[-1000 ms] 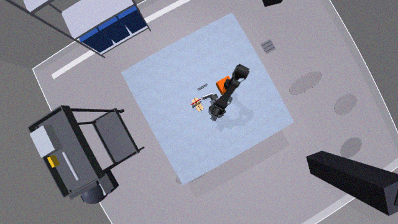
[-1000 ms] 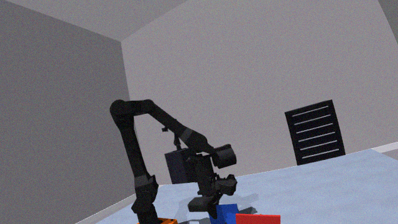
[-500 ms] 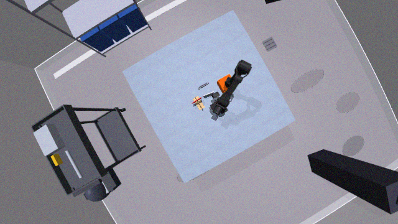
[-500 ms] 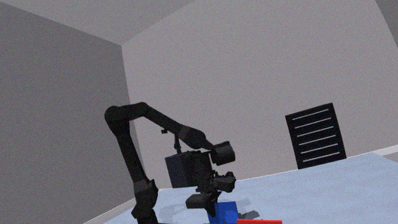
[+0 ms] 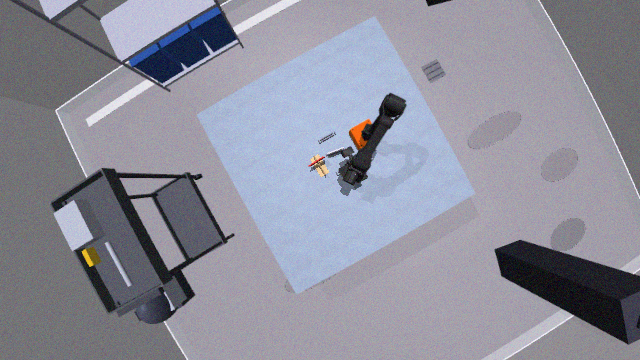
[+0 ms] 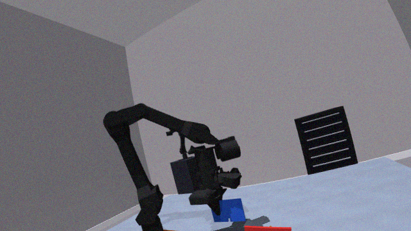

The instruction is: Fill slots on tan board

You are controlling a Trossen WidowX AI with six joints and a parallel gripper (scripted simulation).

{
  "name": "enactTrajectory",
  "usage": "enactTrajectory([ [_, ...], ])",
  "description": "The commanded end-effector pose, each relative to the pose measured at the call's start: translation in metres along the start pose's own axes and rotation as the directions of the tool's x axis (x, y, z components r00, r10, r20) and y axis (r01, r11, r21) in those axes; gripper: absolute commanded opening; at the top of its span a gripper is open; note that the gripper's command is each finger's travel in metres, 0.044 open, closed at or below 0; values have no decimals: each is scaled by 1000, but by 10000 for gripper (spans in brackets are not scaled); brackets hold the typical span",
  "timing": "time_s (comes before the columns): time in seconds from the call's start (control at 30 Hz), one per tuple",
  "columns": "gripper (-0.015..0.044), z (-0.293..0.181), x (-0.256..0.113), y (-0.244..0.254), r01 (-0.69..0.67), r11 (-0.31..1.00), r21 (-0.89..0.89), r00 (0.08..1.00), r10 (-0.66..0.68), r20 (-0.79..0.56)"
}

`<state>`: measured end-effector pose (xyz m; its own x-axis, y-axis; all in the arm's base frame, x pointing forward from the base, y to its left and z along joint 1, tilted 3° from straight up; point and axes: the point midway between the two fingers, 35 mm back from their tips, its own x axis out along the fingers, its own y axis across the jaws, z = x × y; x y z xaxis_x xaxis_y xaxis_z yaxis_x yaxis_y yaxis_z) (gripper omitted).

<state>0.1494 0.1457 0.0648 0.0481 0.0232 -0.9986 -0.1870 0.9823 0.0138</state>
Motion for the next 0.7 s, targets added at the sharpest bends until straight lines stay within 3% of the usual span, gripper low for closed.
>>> enactTrajectory([
  [0.0, 0, 2, -11, 1, -5, 1000, 4, 1000, 5, 12],
  [0.67, 0, 3, -48, 1, -6, 1000, 3, 1000, 6, 12],
])
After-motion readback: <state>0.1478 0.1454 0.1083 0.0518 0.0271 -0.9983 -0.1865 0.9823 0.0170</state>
